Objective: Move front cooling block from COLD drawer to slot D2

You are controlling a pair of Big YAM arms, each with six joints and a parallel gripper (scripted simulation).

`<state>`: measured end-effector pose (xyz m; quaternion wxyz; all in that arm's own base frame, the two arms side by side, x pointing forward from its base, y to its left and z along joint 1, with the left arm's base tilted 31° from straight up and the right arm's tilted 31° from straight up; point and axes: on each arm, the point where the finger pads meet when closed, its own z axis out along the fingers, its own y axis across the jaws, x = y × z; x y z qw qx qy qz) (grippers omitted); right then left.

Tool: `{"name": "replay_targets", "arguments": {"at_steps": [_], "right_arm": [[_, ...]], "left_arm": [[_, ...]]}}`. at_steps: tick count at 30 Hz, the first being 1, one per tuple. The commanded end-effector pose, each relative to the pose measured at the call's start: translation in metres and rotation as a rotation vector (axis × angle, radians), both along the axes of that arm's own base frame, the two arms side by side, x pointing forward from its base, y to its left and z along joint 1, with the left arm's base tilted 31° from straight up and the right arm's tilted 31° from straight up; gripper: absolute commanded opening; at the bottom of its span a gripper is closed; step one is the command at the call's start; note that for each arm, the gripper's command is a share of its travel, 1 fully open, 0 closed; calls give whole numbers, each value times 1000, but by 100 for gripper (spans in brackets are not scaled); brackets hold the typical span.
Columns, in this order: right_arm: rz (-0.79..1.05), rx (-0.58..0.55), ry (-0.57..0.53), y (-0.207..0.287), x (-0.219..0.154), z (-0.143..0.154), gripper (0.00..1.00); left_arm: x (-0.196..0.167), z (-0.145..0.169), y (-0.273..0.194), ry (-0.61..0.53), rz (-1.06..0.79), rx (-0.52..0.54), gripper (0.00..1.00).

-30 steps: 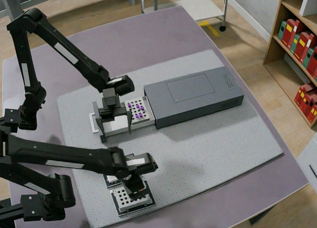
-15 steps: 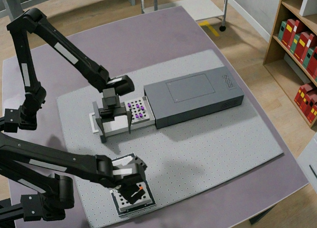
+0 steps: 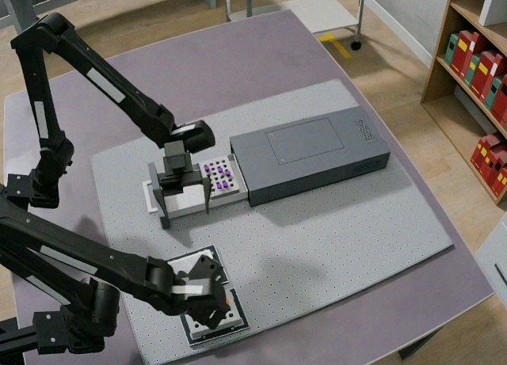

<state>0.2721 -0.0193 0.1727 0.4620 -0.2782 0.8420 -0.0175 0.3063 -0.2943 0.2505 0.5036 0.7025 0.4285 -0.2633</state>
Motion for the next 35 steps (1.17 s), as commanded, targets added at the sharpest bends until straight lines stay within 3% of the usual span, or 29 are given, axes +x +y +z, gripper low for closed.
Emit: {"name": "replay_targets", "arguments": {"at_steps": [1, 10, 12, 35], "right_arm": [[101, -45, -65, -5, -3, 0, 100], [157, -45, -107, -6, -9, -6, 100], [157, -59, -126, -8, -5, 6, 100], [157, -64, -130, -8, -6, 7, 100]], "left_arm": [[6, 13, -8, -33, -14, -17, 100], [6, 13, -8, -33, -14, -17, 100], [6, 13, -8, -33, -14, -17, 100], [6, 13, -8, -33, -14, -17, 100]]}}
